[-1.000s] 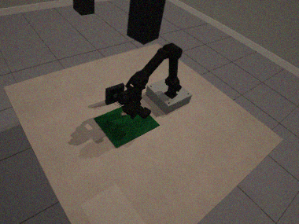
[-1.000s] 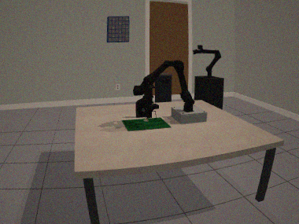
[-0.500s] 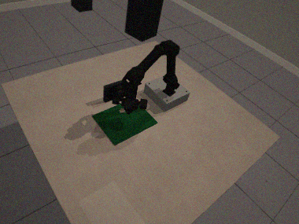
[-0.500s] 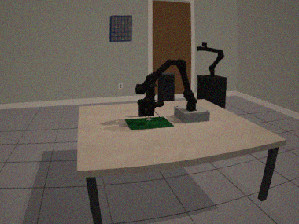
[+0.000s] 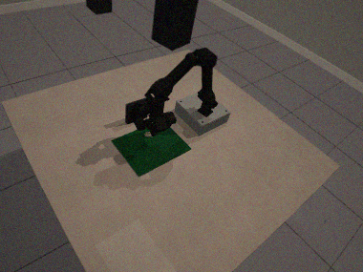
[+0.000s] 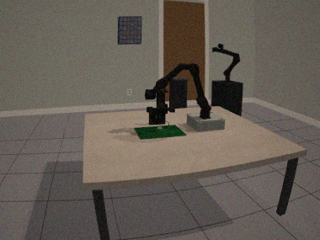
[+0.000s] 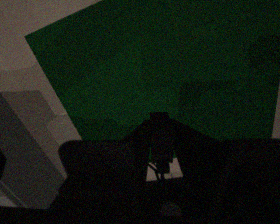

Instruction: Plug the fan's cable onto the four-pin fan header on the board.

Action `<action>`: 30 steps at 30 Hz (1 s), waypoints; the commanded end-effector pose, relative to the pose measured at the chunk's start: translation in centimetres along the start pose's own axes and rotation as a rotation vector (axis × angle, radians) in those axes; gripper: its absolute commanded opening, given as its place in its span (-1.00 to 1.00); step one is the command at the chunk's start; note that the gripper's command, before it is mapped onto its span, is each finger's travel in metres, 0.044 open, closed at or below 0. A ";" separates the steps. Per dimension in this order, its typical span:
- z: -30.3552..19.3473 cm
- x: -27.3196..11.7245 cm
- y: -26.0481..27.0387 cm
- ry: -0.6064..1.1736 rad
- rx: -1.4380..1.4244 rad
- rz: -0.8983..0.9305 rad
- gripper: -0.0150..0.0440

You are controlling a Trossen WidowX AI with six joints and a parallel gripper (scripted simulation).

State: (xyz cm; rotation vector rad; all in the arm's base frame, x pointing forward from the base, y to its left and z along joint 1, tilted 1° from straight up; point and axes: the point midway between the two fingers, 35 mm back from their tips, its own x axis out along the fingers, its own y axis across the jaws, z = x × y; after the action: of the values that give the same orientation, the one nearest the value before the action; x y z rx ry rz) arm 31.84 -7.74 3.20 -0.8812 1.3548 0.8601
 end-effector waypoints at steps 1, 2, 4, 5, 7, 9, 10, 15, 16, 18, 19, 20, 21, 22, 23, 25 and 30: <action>-0.6 0.0 -0.1 -0.002 -0.152 0.002 -0.49; -0.7 0.0 -0.1 -0.002 -0.186 0.002 -0.49; -0.9 0.0 -0.2 -0.002 -0.256 0.002 -0.49; -1.1 0.0 -0.2 -0.002 -0.291 0.002 -0.49; -1.3 0.0 -0.2 -0.001 -0.360 0.002 -0.49; -1.6 0.0 -0.3 -0.001 -0.430 0.002 -0.49; -1.7 0.0 -0.3 -0.001 -0.465 0.002 -0.49; -2.4 0.1 -0.4 -0.001 -0.638 0.002 -0.49; -2.5 0.1 -0.4 -0.001 -0.673 0.002 -0.49; -2.7 0.1 -0.4 0.000 -0.743 0.002 -0.49; -2.9 0.1 -0.4 0.000 -0.778 0.002 -0.49; -3.0 0.1 -0.4 0.000 -0.812 0.002 -0.49; -3.1 0.1 -0.5 0.000 -0.847 0.002 -0.49; -3.3 0.1 -0.5 0.000 -0.882 0.002 -0.49; -3.4 0.1 -0.5 0.000 -0.917 0.002 -0.49; -3.6 0.1 -0.5 0.000 -0.986 0.002 -0.49; -4.3 0.1 -0.6 0.001 -1.160 0.003 -0.49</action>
State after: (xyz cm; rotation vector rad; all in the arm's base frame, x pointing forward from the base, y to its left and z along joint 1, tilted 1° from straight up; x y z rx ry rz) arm 30.68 -11.43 3.11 -1.6535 0.8457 1.6043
